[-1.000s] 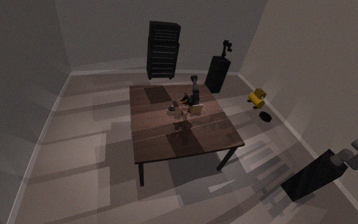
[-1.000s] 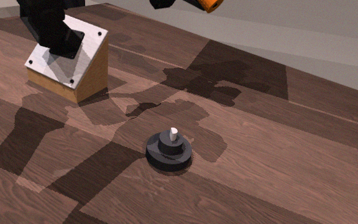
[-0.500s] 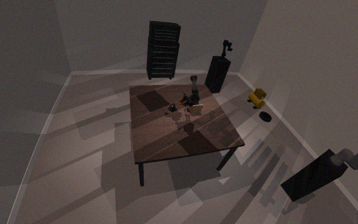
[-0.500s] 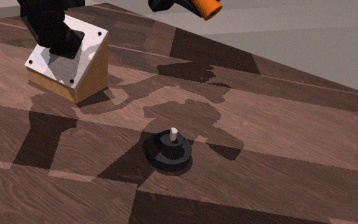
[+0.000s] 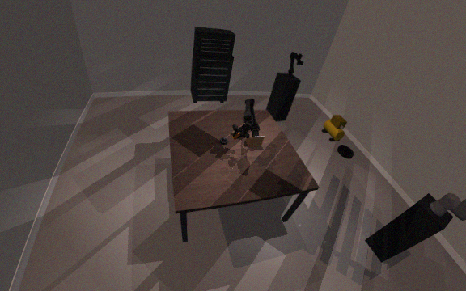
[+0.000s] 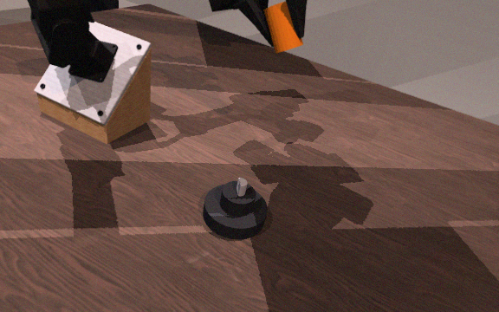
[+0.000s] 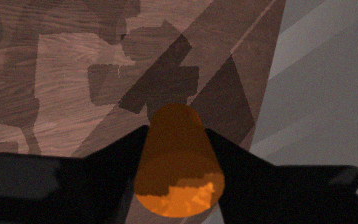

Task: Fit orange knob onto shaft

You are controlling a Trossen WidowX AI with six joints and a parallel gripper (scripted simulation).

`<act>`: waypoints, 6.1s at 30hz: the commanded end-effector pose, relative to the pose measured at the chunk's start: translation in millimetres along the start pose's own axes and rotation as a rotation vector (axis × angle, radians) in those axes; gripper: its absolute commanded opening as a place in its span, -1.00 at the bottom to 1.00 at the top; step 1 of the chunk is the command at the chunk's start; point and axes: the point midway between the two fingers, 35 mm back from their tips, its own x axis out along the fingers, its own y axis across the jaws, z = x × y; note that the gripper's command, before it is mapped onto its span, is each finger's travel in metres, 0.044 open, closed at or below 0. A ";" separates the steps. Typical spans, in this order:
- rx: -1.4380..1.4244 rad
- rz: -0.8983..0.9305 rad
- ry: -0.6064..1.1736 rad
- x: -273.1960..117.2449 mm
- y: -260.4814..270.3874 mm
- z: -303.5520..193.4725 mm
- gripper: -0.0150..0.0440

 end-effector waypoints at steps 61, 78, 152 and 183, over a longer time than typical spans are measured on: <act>0.030 0.581 0.004 164.1 74.5 9.7 -0.22; 0.030 0.581 0.004 164.1 74.5 9.7 0.32; 0.024 0.577 0.006 165.2 75.3 9.3 0.64; 0.024 0.577 -0.002 128.7 43.4 15.0 -0.49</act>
